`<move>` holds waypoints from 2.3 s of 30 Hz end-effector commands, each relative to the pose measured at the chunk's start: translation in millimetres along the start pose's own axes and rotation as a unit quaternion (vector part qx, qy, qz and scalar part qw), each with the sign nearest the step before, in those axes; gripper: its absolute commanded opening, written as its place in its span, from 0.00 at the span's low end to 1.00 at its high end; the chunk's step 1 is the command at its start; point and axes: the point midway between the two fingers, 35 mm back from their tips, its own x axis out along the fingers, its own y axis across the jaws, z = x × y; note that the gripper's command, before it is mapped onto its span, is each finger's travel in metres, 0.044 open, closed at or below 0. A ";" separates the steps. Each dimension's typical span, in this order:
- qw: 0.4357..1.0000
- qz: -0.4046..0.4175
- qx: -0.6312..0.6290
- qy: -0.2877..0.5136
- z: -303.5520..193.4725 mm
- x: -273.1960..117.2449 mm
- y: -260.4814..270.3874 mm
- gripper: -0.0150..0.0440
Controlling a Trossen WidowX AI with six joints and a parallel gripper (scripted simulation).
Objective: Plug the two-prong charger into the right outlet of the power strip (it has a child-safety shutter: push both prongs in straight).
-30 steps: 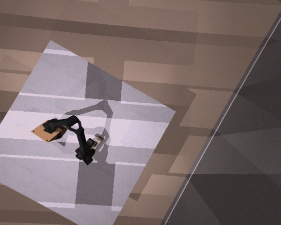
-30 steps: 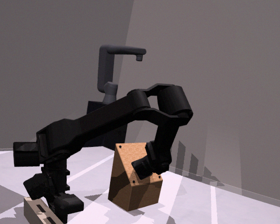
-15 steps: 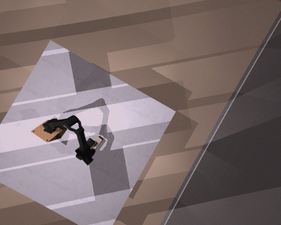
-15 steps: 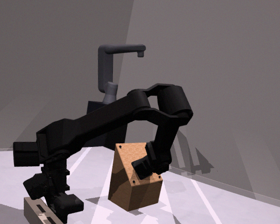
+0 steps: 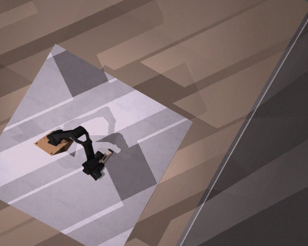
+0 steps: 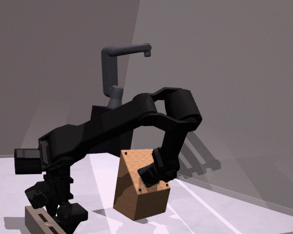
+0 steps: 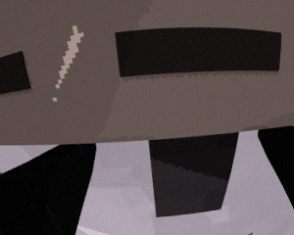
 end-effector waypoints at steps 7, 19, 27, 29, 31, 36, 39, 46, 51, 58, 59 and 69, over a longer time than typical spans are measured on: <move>1.000 -0.001 -0.003 -0.004 -2.6 -0.9 0.8 1.00; 1.000 -0.001 -0.005 -0.007 -6.2 -0.5 0.8 1.00; 1.000 -0.001 -0.007 -0.009 -8.5 -0.3 0.7 1.00; 1.000 -0.001 -0.007 -0.009 -9.0 -0.2 0.7 1.00; 1.000 -0.001 -0.007 -0.009 -10.2 -0.1 0.7 1.00; 1.000 -0.001 -0.007 -0.009 -15.1 0.5 0.4 1.00; 1.000 -0.001 -0.007 -0.009 -18.2 0.8 0.2 1.00; 1.000 -0.001 -0.007 -0.009 -25.6 1.7 -0.2 1.00; 1.000 -0.001 -0.007 -0.009 -30.9 2.3 -0.4 1.00; 1.000 -0.002 -0.007 -0.009 -38.4 3.3 -0.8 1.00; 1.000 -0.002 -0.007 -0.009 -39.4 3.4 -0.8 1.00; 1.000 -0.002 -0.007 -0.009 -50.3 4.9 -1.2 1.00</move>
